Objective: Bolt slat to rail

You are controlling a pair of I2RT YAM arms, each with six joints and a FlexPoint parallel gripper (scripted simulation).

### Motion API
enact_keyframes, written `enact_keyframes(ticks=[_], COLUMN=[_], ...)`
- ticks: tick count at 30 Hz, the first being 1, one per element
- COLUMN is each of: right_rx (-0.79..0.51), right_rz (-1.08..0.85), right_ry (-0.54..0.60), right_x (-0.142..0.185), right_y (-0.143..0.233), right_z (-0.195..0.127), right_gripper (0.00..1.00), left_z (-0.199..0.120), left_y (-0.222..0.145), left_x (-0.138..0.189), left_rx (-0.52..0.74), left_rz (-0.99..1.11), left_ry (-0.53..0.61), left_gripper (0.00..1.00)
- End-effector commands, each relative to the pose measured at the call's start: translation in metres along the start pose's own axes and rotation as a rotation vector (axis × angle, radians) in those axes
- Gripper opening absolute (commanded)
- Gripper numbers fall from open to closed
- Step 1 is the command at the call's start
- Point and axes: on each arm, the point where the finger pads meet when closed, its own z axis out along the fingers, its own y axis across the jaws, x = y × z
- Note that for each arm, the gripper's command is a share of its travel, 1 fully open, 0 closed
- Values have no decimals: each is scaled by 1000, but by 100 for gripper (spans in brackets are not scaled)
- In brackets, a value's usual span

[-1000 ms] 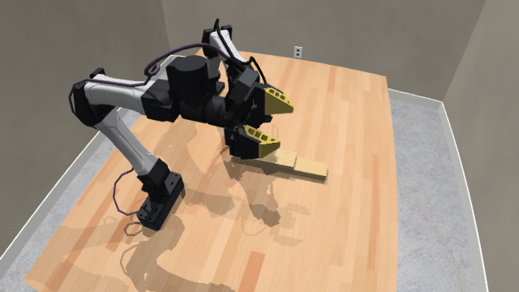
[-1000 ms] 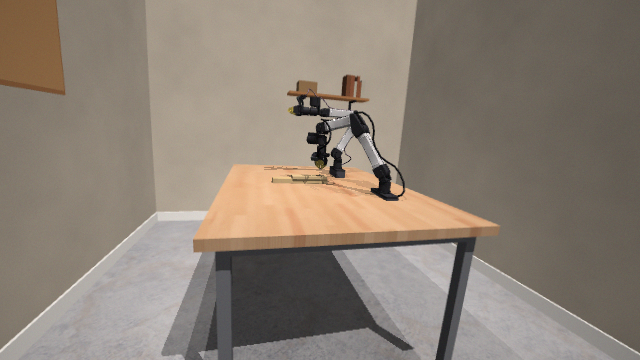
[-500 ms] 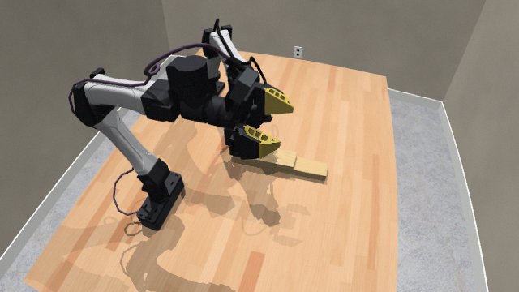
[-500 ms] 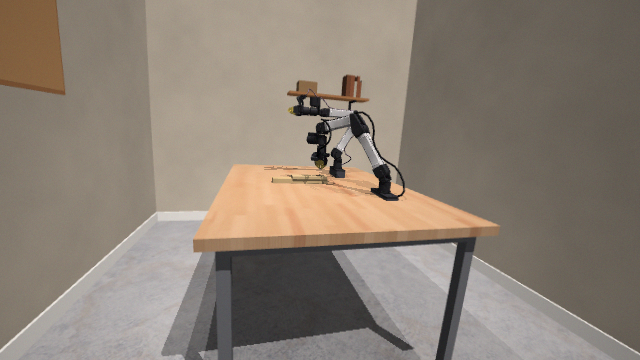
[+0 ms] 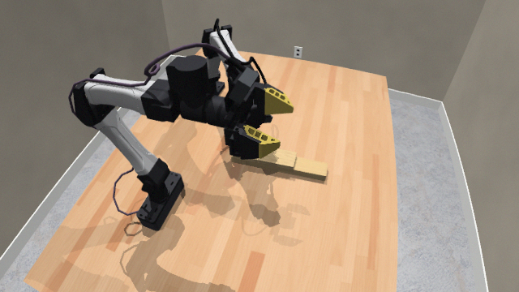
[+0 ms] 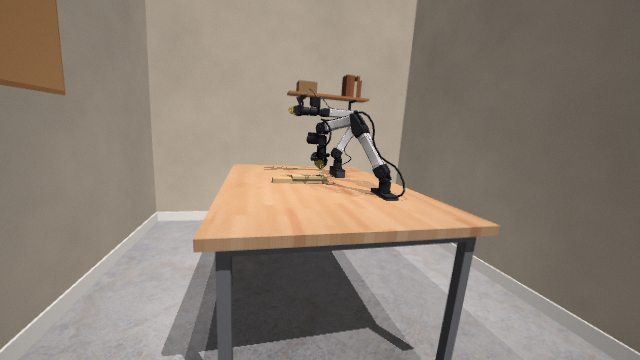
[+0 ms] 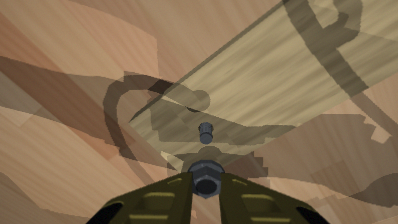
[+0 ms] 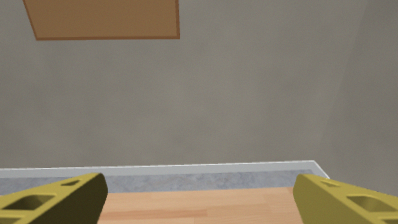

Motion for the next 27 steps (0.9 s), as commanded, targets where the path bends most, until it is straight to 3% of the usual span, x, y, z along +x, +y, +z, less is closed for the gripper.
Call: enact_keyframes(ticks=[1, 27], right_rx=[-12, -12], right_rz=[-3, -3], right_ry=[-6, -6], right_x=[-1, -1], right_y=[2, 2], right_z=[0, 0], right_gripper=[100, 100], left_z=[4, 20], left_y=[-3, -3], left_x=[0, 0], left_rx=[14, 14], left_rz=[-7, -7], left_ry=[0, 0], left_gripper=[14, 14])
